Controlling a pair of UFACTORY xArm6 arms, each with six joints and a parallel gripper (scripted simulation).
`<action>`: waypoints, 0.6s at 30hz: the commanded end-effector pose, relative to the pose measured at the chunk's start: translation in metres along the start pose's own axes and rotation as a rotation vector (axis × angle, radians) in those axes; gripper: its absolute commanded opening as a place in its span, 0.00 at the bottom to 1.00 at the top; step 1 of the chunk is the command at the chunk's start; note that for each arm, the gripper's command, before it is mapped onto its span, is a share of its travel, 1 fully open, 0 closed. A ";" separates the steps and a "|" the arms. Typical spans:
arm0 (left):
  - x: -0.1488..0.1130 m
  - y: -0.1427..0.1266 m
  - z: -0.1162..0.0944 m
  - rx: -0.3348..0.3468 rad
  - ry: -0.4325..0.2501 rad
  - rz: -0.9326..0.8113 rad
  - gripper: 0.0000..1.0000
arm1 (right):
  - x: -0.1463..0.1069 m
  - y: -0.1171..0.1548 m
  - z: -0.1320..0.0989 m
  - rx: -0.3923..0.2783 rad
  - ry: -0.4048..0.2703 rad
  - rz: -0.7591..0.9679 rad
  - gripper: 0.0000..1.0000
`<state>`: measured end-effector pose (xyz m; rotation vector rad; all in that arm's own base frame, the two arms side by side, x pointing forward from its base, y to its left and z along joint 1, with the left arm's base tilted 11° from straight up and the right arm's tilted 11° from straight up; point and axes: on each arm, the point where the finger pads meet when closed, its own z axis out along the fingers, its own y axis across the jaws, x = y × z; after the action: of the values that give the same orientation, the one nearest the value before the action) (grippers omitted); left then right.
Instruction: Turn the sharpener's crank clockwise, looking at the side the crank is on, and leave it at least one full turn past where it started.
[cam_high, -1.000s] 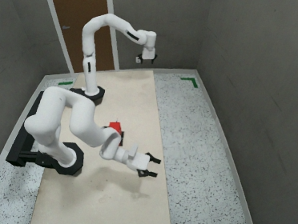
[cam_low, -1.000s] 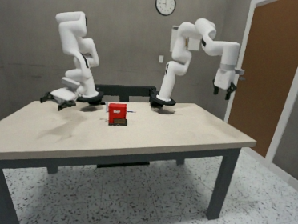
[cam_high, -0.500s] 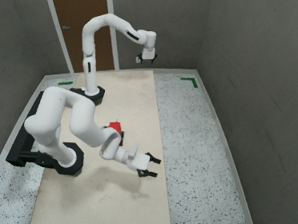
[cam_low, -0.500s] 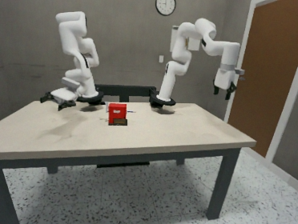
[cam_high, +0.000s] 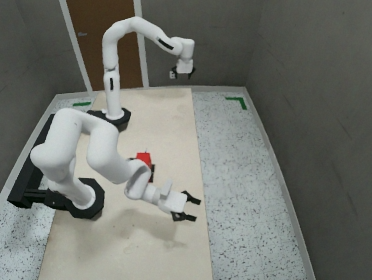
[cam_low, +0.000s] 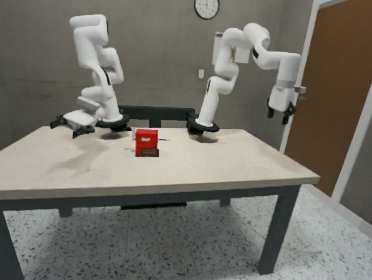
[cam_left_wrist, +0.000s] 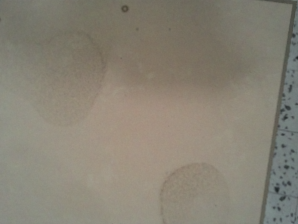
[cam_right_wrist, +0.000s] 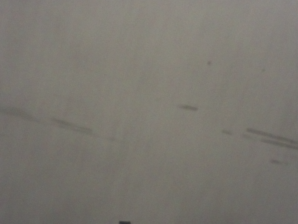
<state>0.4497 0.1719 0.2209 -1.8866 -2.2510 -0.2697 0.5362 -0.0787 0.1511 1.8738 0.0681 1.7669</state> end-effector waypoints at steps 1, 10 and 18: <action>0.005 -0.001 -0.001 -0.002 -0.002 0.001 1.00 | 0.001 0.000 0.001 -0.001 0.003 0.001 1.00; 0.018 -0.005 -0.001 0.002 -0.006 0.004 1.00 | 0.001 0.000 0.001 -0.001 0.003 0.001 1.00; 0.029 -0.009 0.000 0.006 -0.010 0.007 1.00 | 0.001 0.000 0.001 -0.001 0.003 0.001 1.00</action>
<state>0.4389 0.1908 0.2250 -1.8928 -2.2483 -0.2532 0.5362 -0.0787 0.1511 1.8738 0.0681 1.7669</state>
